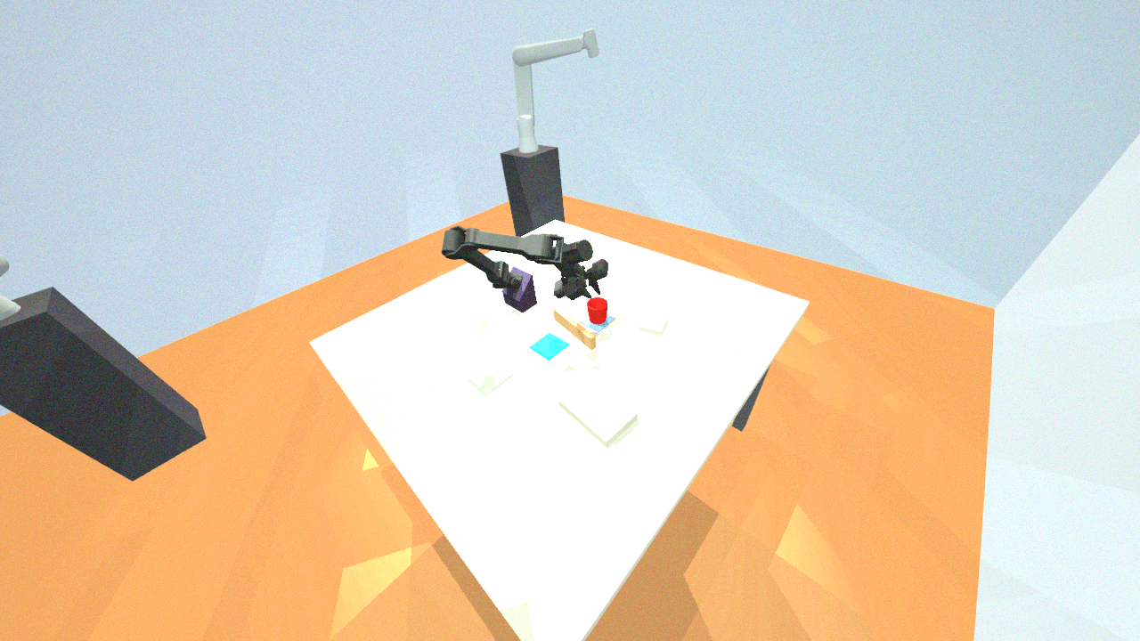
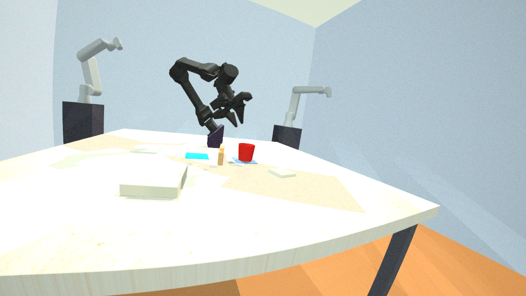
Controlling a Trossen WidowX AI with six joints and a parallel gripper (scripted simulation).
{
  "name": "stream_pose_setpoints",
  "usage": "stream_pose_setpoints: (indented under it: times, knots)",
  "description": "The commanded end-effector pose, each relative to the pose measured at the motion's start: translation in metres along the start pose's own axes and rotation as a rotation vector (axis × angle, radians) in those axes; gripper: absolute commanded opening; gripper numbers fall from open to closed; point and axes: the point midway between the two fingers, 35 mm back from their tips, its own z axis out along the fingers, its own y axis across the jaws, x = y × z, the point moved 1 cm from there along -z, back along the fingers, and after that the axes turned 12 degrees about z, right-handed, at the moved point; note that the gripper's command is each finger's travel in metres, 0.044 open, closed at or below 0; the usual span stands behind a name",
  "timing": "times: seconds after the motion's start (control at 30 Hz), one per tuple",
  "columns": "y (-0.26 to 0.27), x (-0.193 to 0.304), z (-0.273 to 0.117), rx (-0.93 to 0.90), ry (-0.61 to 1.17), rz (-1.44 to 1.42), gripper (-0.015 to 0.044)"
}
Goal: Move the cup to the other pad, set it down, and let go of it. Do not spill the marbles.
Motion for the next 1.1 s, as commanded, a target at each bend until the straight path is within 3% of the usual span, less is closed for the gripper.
stream_pose_setpoints:
  times: [0.0,0.17,1.07]
  knots:
    - [-0.025,0.039,0.032,0.300,-0.120,0.064,0.0148]
    - [-0.050,0.061,0.047,0.473,-0.287,0.077,0.0148]
    - [-0.063,0.055,0.069,0.478,-0.294,0.076,0.0148]
